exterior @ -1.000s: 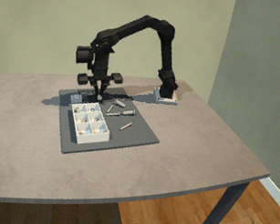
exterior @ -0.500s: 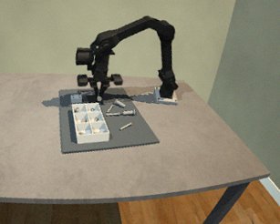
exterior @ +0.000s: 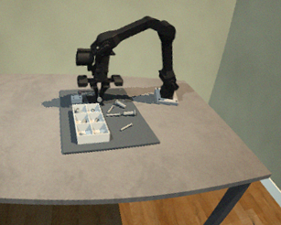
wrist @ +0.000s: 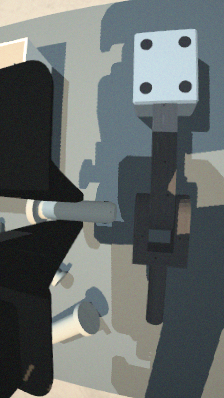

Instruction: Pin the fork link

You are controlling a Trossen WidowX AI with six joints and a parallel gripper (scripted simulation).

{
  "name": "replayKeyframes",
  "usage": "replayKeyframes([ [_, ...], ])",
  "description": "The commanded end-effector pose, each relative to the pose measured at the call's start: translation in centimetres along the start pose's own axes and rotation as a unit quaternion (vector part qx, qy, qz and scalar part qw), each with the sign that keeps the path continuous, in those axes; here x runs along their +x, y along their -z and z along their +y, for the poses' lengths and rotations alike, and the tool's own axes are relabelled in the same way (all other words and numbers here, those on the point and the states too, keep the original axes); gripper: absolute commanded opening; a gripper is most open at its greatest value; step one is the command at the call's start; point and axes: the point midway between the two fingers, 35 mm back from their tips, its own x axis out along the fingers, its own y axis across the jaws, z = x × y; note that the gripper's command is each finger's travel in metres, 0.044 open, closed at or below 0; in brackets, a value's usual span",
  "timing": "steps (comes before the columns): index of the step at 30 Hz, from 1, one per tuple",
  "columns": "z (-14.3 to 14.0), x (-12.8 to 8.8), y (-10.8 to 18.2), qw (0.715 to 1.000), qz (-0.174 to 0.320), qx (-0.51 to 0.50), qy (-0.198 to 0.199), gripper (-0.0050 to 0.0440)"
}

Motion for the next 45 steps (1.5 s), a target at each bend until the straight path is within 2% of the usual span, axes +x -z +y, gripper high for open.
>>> replayKeyframes([
  [1, -0.04, -0.15, 0.04, 1.000, -0.001, 0.001, -0.003, -0.0050],
  [45, -0.10, 0.36, 0.07, 1.000, -0.001, 0.002, -0.001, -0.0050],
])
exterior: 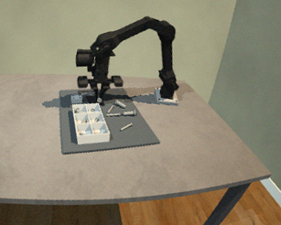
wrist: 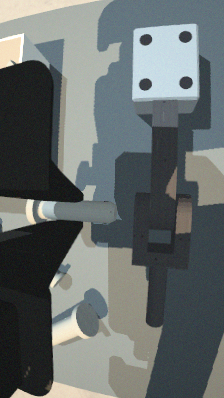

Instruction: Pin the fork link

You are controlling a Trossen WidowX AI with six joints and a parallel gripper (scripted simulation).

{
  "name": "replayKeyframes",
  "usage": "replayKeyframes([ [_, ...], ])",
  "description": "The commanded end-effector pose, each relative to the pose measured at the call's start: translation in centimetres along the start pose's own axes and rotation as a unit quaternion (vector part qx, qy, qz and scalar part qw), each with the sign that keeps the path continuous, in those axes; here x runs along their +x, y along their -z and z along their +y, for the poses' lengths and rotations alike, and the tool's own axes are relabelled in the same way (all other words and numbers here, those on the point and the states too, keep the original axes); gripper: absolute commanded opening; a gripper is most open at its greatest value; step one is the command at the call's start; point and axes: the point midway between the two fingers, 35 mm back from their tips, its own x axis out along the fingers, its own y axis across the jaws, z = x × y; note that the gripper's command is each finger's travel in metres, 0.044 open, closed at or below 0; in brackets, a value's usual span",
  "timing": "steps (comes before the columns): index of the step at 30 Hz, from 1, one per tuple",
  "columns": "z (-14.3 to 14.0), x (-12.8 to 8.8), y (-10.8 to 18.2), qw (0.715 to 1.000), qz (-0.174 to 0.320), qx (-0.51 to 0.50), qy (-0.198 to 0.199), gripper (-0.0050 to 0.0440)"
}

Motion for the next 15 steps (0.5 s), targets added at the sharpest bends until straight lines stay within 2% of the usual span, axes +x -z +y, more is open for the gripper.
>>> replayKeyframes([
  [1, -0.1, 0.2, 0.0, 1.000, -0.001, 0.001, -0.001, -0.0050],
  [15, -0.1, 1.6, 0.2, 1.000, -0.001, 0.001, 0.000, -0.0050],
])
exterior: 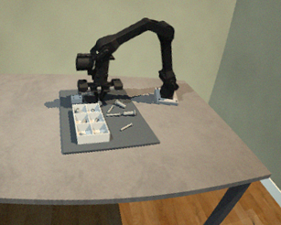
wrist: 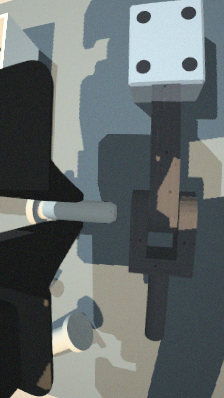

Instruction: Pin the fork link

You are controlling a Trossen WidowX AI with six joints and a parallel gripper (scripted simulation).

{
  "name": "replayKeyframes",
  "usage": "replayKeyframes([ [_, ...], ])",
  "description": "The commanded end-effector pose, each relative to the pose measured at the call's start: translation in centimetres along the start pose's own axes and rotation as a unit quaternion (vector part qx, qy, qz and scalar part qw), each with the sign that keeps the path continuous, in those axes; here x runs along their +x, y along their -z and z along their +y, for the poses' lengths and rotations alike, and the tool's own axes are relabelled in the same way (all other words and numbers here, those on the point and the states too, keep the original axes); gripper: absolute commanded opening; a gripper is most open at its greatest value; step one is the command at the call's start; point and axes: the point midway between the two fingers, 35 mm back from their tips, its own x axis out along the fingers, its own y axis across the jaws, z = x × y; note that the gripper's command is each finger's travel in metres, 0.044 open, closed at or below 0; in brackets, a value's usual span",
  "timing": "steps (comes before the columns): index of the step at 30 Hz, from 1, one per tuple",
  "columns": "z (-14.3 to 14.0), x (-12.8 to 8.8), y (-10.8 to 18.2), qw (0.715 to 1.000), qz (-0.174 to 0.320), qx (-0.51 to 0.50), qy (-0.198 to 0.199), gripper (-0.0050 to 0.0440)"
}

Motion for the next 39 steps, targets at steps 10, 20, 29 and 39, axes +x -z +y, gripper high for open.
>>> replayKeyframes([
  [10, 0.0, 0.7, 0.1, 1.000, -0.001, 0.000, -0.006, -0.0050],
  [20, 0.1, 0.7, 0.1, 1.000, -0.001, 0.000, -0.009, -0.0050],
  [29, 0.1, 0.7, 0.1, 1.000, -0.001, 0.000, -0.008, -0.0050],
  [39, 0.1, 0.7, 0.1, 1.000, -0.001, 0.000, -0.008, -0.0050],
])
